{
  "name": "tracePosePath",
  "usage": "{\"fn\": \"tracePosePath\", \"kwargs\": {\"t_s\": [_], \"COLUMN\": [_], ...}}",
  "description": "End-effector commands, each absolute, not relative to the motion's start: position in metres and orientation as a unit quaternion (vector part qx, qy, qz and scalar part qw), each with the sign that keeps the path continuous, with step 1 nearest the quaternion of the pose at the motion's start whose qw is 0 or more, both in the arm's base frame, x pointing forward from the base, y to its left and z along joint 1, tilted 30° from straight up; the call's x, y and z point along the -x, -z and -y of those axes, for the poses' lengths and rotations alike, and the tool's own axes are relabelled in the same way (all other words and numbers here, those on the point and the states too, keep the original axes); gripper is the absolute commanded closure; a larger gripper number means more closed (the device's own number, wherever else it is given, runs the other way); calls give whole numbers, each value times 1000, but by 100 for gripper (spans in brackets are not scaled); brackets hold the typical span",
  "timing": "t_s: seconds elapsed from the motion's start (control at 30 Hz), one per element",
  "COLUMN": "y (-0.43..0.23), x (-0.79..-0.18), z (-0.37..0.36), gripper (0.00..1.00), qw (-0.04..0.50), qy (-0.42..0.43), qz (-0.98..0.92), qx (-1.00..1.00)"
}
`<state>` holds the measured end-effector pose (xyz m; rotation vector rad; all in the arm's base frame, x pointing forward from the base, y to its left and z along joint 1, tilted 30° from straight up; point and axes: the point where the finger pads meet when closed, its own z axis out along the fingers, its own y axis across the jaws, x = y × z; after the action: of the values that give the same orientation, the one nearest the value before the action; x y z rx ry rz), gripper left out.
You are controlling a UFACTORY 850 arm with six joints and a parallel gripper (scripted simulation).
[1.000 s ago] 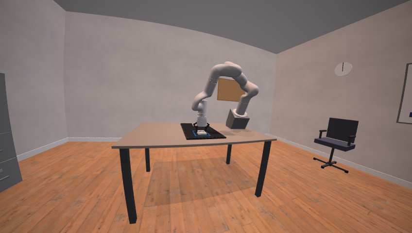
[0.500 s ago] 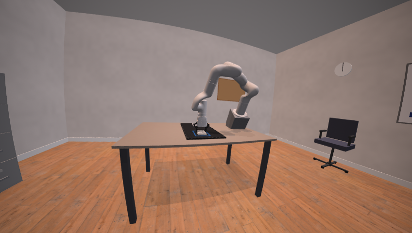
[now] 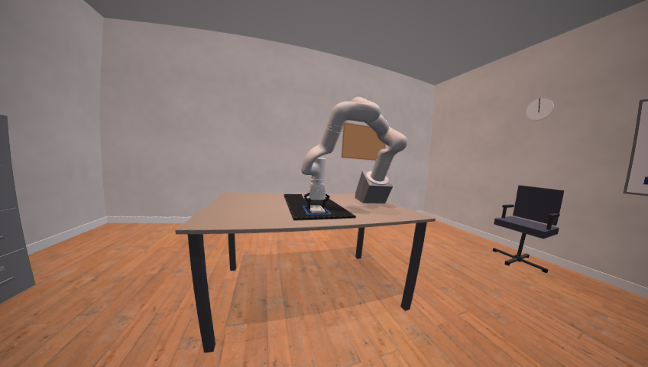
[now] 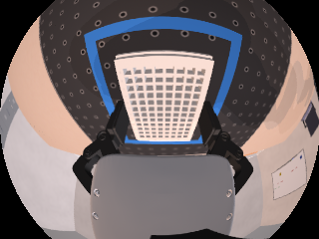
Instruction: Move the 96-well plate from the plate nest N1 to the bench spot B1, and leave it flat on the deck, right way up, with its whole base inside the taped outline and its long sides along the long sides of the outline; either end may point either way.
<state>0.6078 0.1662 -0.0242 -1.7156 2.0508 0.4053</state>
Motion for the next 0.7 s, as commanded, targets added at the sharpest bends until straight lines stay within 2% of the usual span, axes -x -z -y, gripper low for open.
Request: {"fn": "tracePosePath", "kwargs": {"t_s": [0.0, 0.67], "y": [23, 17], "x": [-609, -607], "z": [-166, -162], "gripper": [0, 0], "qw": [218, 218], "qy": [-146, -146], "qz": [-740, -740], "qx": [619, 619]}}
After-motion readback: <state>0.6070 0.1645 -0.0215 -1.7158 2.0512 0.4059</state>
